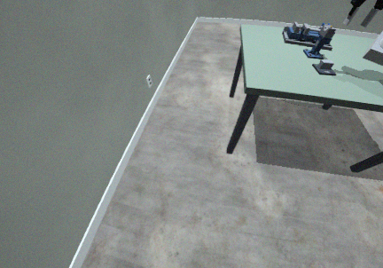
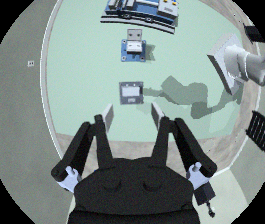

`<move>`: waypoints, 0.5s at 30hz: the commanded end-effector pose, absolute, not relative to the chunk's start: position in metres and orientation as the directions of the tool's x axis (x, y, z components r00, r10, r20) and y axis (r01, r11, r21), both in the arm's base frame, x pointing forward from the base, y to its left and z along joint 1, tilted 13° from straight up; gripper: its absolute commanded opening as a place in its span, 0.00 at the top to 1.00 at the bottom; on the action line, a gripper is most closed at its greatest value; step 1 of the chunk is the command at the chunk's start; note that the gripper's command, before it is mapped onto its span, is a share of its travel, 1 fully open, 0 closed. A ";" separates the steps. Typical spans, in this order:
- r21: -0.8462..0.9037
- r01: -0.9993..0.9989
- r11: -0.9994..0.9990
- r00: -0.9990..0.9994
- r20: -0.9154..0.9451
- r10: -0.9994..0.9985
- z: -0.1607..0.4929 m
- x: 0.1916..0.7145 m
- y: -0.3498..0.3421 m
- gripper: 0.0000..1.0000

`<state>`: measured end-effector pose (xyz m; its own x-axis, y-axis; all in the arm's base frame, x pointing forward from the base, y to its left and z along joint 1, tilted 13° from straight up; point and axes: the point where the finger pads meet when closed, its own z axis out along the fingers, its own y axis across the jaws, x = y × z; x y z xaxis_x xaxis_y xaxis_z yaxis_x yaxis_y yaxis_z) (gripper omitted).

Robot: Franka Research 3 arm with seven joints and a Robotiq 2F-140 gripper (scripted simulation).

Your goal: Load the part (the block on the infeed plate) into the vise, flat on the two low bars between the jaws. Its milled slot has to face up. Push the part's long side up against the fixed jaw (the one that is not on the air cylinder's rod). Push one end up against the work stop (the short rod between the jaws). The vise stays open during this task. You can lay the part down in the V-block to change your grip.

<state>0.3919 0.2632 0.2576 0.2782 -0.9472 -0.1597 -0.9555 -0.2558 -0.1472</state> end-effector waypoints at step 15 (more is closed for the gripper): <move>-0.153 -0.957 -0.248 0.272 -0.162 -0.949 0.227 0.397 0.270 0.49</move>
